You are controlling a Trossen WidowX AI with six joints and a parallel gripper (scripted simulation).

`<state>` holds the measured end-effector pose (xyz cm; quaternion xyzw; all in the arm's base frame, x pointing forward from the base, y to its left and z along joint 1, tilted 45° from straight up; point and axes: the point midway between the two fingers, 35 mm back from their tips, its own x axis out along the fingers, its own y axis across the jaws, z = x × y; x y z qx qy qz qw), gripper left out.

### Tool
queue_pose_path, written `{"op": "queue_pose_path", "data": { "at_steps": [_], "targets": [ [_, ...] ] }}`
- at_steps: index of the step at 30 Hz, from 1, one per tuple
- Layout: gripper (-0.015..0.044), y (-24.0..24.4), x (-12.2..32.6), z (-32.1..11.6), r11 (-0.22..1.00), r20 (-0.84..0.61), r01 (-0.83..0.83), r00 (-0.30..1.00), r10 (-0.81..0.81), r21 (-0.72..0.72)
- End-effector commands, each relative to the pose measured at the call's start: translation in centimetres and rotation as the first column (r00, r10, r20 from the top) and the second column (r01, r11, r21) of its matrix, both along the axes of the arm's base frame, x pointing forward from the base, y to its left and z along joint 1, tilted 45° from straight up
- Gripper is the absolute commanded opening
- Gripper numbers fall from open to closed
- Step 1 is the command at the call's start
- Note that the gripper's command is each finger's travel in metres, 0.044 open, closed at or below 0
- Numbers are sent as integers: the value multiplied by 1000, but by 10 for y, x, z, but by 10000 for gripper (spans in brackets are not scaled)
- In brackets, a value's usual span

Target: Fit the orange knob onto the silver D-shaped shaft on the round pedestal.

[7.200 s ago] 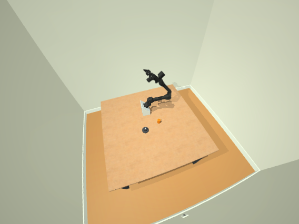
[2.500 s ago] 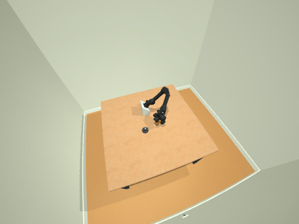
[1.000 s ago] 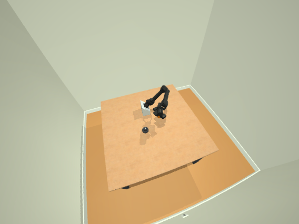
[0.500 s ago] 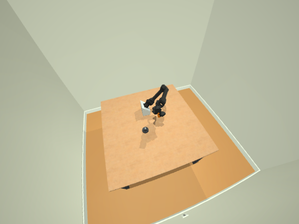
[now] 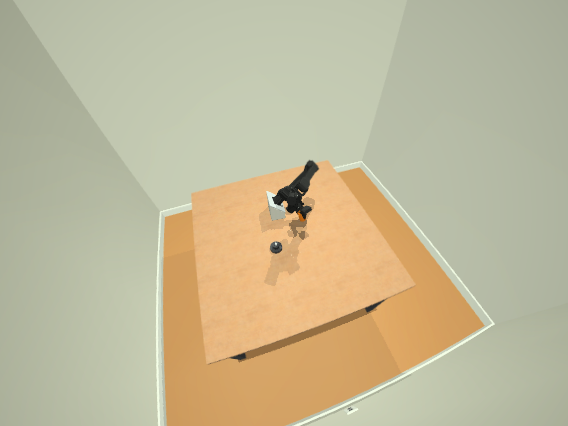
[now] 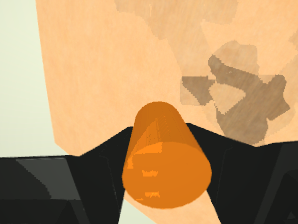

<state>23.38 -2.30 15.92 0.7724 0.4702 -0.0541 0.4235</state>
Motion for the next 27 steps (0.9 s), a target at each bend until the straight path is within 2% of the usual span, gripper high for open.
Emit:
{"op": "queue_pose_path", "data": {
  "at_steps": [1,15,27],
  "targets": [
    [0,-8,-1,6,998,73,56,996,-58,30],
    [0,-30,-3,21,965,250,218,936,-249,145],
    [0,-36,-5,25,949,298,256,905,-303,185]
  ]
}}
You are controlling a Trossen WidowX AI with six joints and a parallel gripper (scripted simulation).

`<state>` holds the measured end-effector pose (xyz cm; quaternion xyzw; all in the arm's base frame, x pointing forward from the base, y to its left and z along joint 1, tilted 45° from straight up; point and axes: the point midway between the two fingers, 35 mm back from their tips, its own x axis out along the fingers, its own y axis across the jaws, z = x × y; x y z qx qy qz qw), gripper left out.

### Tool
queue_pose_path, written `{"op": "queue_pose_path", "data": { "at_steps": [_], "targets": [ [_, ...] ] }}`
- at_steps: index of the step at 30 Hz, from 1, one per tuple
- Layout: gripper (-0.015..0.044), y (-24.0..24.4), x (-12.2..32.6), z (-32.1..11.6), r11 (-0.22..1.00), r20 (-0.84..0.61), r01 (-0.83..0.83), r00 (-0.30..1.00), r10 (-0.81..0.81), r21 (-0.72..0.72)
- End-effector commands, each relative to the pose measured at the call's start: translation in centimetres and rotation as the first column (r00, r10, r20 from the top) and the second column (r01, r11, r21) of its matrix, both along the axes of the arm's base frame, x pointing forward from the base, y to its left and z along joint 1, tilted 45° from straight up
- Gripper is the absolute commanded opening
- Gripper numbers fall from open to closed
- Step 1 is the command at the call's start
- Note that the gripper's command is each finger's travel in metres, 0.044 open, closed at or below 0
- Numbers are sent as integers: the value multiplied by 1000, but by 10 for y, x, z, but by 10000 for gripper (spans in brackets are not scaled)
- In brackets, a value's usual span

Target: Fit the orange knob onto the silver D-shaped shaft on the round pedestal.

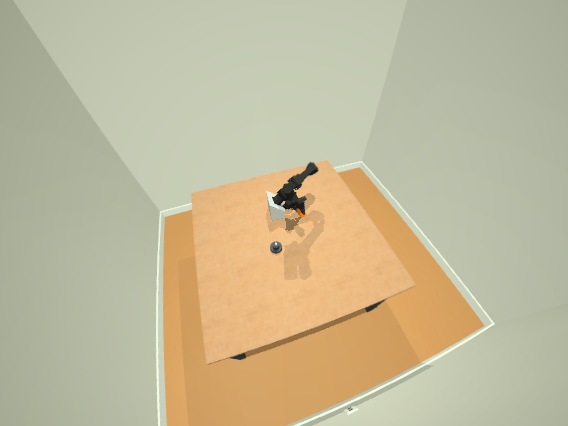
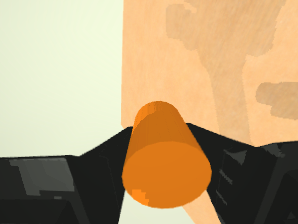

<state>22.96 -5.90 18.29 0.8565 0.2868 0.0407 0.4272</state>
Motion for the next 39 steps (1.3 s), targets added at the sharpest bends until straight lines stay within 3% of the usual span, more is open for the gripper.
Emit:
{"op": "queue_pose_path", "data": {
  "at_steps": [1,39],
  "targets": [
    [0,0,0,1,1000,16,8,1000,-8,7],
    [0,-6,-6,-2,998,55,55,997,-56,27]
  ]
}}
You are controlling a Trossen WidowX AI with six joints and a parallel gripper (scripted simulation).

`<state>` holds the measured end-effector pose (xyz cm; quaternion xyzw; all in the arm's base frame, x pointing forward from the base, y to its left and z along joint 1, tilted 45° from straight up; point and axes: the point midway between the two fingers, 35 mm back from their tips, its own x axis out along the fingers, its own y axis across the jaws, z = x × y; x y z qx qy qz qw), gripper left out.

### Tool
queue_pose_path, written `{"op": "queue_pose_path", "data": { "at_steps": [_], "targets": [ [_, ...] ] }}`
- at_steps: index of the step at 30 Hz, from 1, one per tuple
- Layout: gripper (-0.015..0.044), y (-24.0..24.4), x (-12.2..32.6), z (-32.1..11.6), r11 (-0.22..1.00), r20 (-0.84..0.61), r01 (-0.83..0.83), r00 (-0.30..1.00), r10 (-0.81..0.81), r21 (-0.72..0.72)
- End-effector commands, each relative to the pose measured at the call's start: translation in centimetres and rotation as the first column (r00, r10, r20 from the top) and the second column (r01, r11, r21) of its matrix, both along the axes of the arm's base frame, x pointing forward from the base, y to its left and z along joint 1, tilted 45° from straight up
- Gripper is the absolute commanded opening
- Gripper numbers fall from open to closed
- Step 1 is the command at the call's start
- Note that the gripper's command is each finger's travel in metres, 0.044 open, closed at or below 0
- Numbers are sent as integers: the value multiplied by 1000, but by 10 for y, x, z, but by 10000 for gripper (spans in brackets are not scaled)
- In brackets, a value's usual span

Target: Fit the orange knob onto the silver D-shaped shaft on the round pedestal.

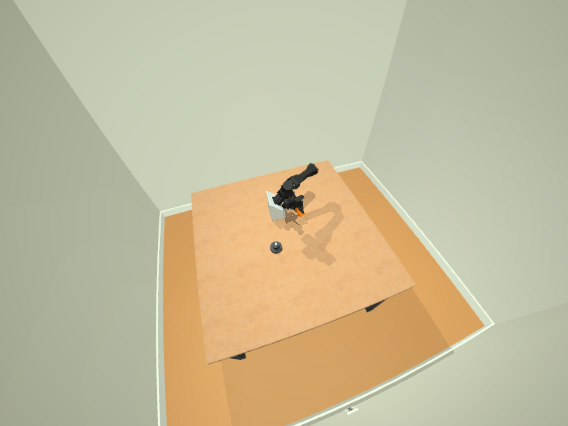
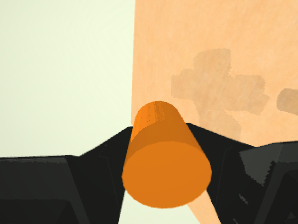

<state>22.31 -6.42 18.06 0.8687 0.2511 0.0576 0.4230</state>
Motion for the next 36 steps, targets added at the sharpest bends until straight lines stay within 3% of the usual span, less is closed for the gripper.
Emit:
{"op": "queue_pose_path", "data": {
  "at_steps": [1,20,36],
  "targets": [
    [0,-1,0,0,1000,-1,2,1000,-2,-5],
    [0,10,7,-6,999,-38,-36,999,36,-20],
    [0,33,23,-23,966,-276,-242,938,210,-88]
  ]
}}
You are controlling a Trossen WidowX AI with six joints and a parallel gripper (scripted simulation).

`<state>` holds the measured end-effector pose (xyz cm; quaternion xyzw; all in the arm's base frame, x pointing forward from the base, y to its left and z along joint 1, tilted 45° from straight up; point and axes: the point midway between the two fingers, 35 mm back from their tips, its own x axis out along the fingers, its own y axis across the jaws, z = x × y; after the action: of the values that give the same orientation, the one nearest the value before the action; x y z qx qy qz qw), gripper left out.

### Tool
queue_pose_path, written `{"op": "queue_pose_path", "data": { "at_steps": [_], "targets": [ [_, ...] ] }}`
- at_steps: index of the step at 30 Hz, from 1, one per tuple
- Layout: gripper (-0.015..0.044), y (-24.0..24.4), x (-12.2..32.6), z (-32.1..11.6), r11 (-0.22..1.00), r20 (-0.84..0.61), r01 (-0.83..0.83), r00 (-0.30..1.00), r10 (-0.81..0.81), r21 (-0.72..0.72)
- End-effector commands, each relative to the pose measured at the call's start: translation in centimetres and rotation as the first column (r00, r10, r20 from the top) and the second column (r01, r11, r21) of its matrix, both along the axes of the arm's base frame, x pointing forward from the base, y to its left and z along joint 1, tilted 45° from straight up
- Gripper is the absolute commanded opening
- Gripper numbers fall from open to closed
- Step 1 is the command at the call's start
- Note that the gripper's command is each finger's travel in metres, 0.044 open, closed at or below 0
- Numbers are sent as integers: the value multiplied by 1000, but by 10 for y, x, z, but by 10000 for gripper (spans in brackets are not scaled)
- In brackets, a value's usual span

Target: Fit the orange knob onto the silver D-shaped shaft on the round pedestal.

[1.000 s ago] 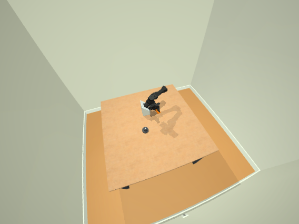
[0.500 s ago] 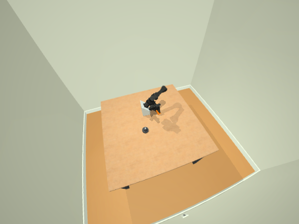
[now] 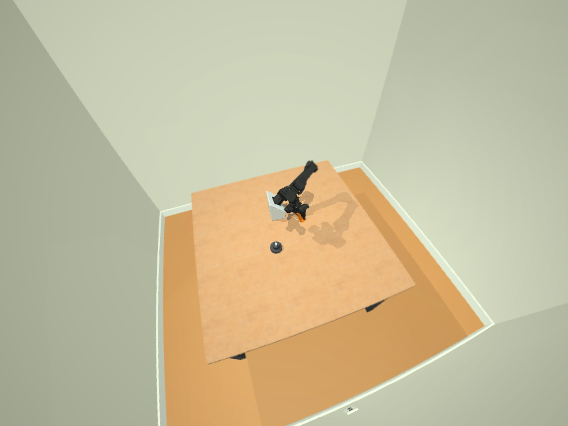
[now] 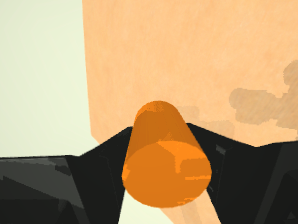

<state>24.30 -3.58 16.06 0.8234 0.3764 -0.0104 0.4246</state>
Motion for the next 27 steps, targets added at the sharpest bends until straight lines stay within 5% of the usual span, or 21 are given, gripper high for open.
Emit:
{"op": "queue_pose_path", "data": {
  "at_steps": [1,27],
  "targets": [
    [0,6,4,-4,997,-69,-67,995,65,-36],
    [0,48,24,-35,871,-496,-481,783,374,-103]
  ]
}}
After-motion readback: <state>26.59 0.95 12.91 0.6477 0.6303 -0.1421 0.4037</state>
